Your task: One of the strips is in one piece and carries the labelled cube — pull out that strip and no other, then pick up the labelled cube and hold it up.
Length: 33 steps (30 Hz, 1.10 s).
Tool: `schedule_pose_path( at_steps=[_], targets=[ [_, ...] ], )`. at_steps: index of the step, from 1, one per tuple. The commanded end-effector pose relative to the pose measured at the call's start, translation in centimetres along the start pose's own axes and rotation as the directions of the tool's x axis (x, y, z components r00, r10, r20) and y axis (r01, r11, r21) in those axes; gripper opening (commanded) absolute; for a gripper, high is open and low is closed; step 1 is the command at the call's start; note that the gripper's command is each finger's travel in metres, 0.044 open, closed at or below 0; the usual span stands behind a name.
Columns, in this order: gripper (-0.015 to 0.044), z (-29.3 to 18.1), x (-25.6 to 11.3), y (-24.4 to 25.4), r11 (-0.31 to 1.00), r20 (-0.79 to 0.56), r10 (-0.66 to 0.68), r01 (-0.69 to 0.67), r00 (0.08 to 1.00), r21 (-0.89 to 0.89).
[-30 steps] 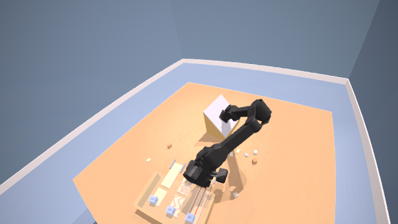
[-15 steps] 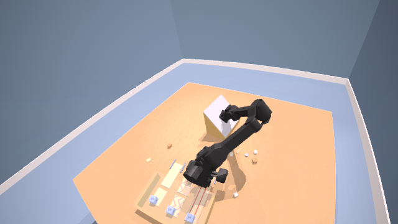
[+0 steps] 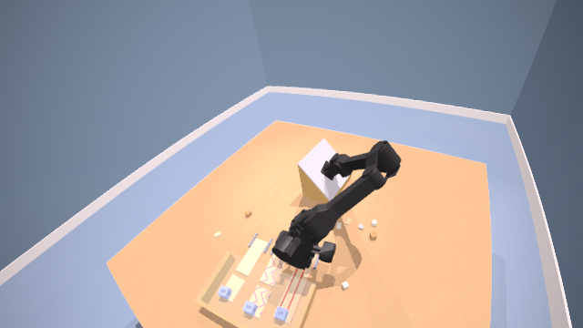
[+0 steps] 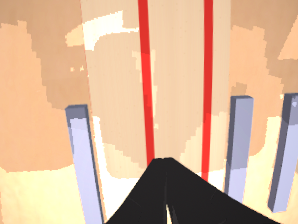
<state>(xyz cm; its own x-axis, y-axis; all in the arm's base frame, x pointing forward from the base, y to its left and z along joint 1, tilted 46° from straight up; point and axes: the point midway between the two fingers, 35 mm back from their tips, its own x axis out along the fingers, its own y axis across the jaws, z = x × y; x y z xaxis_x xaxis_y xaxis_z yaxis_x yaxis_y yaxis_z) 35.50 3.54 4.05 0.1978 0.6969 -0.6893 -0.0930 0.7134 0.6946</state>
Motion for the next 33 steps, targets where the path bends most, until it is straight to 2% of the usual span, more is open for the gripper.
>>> schedule_pose_path(
  at_steps=[1,33],
  targets=[
    [0.0000,-1.3,0.4,-0.1,1.000,-0.016,0.004,-0.004,1.000,0.009],
    [0.0000,-6.1,0.5,-0.1,1.000,-0.018,0.004,-0.004,1.000,0.011]
  ],
)
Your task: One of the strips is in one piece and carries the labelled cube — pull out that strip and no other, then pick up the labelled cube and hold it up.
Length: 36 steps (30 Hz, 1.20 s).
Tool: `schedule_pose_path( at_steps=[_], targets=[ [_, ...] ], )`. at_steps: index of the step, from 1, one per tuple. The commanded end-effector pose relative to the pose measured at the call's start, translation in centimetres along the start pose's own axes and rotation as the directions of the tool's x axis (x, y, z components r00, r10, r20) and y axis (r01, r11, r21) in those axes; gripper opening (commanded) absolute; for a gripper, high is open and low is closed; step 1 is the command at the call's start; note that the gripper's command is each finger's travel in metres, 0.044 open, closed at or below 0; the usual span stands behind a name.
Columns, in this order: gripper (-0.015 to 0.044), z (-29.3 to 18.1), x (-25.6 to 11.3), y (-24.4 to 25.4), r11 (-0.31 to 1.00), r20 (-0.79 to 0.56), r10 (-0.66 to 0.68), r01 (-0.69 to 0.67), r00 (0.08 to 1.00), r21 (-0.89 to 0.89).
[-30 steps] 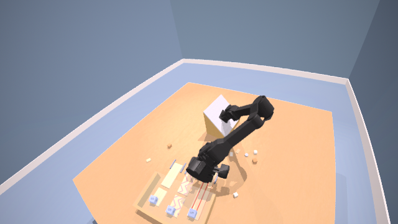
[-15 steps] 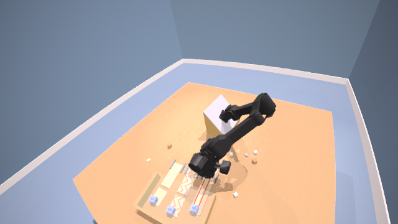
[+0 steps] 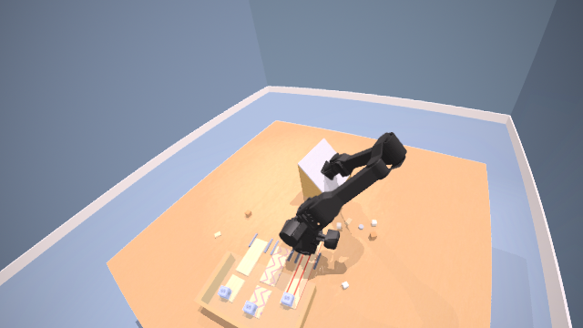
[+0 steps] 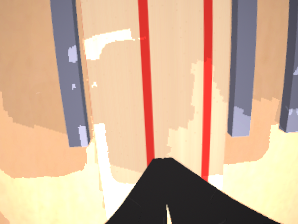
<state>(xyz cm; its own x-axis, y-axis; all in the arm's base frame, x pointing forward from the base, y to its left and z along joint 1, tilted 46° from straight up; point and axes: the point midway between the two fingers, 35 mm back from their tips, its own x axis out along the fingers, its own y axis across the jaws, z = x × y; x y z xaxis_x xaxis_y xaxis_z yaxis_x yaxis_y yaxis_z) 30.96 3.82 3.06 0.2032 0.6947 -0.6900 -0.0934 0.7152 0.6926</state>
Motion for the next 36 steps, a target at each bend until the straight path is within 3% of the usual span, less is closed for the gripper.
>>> schedule_pose_path(
  at_steps=[1,36],
  targets=[
    [0.0000,-1.6,0.5,-0.1,1.000,-0.024,0.007,-0.006,1.000,0.013],
    [0.0000,-6.5,0.4,0.0,1.000,-0.026,0.007,-0.006,1.000,0.015]
  ],
)
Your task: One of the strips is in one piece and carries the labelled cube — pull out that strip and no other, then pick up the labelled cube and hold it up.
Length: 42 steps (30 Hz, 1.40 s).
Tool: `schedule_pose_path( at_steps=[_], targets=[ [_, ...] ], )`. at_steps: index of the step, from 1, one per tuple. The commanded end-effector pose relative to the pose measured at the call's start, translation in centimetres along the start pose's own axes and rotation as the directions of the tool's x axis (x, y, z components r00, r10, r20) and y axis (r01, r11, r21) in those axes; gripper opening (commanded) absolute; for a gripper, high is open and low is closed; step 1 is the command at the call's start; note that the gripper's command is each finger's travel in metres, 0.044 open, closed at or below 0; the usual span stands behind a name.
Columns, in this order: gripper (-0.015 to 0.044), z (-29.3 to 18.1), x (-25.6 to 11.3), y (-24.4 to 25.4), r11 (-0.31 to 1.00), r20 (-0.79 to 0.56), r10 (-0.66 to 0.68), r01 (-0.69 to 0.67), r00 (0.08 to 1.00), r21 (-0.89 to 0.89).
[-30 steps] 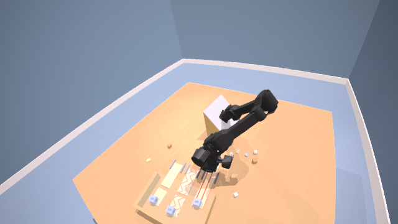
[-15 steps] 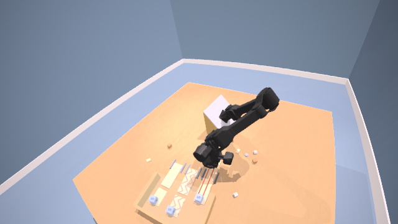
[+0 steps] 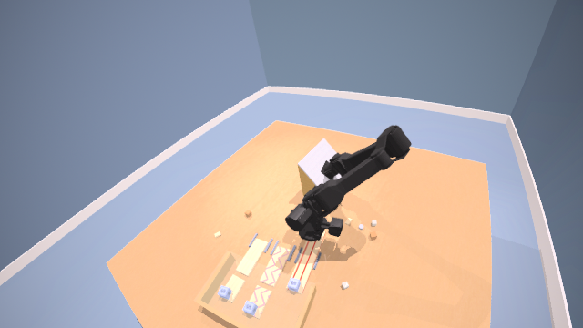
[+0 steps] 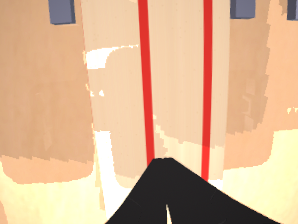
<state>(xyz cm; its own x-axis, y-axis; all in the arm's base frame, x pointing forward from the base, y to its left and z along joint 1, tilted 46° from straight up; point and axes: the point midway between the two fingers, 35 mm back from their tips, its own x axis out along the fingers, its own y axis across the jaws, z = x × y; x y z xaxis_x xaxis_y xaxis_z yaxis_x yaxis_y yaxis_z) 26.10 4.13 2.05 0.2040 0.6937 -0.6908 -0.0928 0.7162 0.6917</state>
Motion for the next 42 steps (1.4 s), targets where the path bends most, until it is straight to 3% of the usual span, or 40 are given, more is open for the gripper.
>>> schedule_pose_path(
  at_steps=[1,42],
  targets=[
    [0.0000,-1.6,0.5,0.0,1.000,-0.026,0.008,-0.008,1.000,0.014],
    [0.0000,-6.7,0.3,0.1,1.000,-0.028,0.008,-0.008,1.000,0.016]
  ],
)
